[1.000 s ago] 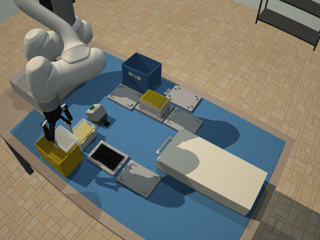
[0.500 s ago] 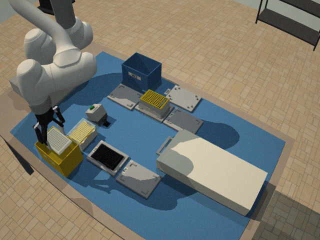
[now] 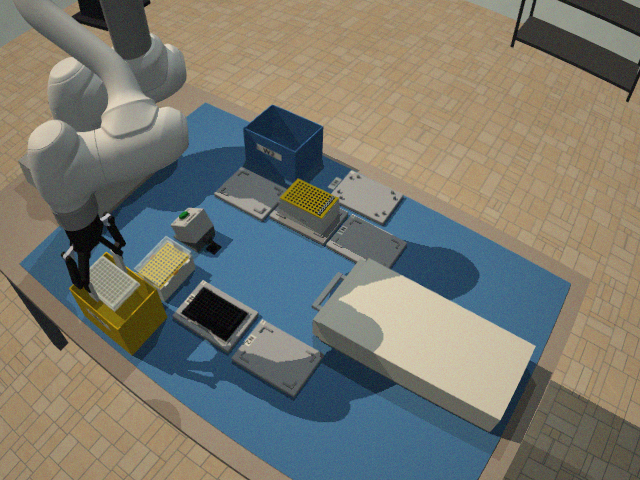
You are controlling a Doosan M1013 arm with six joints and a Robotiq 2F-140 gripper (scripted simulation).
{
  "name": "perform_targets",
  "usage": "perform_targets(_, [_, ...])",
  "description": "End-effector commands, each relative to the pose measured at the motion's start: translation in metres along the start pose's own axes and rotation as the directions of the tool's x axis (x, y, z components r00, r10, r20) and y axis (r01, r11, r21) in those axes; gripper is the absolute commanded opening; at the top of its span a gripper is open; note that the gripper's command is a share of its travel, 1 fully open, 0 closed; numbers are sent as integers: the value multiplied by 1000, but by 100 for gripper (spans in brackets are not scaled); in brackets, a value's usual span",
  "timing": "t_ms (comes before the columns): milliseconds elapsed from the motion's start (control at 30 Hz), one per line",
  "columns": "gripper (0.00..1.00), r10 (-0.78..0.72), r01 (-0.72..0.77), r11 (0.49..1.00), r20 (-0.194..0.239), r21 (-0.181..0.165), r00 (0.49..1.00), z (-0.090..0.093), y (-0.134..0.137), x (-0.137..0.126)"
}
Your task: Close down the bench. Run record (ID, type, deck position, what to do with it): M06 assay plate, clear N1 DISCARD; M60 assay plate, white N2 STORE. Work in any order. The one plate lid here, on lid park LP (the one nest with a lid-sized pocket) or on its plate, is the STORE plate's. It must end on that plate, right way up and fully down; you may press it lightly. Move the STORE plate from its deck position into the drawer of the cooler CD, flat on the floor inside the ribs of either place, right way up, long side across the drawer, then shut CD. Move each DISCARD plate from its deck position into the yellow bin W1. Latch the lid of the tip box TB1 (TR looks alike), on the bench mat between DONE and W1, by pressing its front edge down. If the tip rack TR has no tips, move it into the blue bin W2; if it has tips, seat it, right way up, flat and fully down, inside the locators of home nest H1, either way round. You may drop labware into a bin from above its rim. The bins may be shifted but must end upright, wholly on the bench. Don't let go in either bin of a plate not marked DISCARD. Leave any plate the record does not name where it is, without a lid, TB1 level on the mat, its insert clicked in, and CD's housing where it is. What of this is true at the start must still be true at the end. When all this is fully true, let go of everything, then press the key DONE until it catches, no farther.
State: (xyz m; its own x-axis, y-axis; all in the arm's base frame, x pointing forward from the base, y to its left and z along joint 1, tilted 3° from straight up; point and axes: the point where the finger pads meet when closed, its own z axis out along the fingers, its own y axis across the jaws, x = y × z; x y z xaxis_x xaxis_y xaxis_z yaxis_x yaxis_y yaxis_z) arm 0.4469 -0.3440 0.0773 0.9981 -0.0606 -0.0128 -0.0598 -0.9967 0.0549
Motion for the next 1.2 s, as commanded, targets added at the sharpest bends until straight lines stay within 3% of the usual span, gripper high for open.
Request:
perform_targets(0, [0,0,0,1000,0,0,1000,0,0,0])
perform_targets(233, [0,0,0,1000,0,0,1000,0,0,0])
perform_targets(267, [66,0,0,1000,0,0,1000,0,0,0])
perform_targets(1167, [66,-29,29,1000,0,0,1000,0,-4,1])
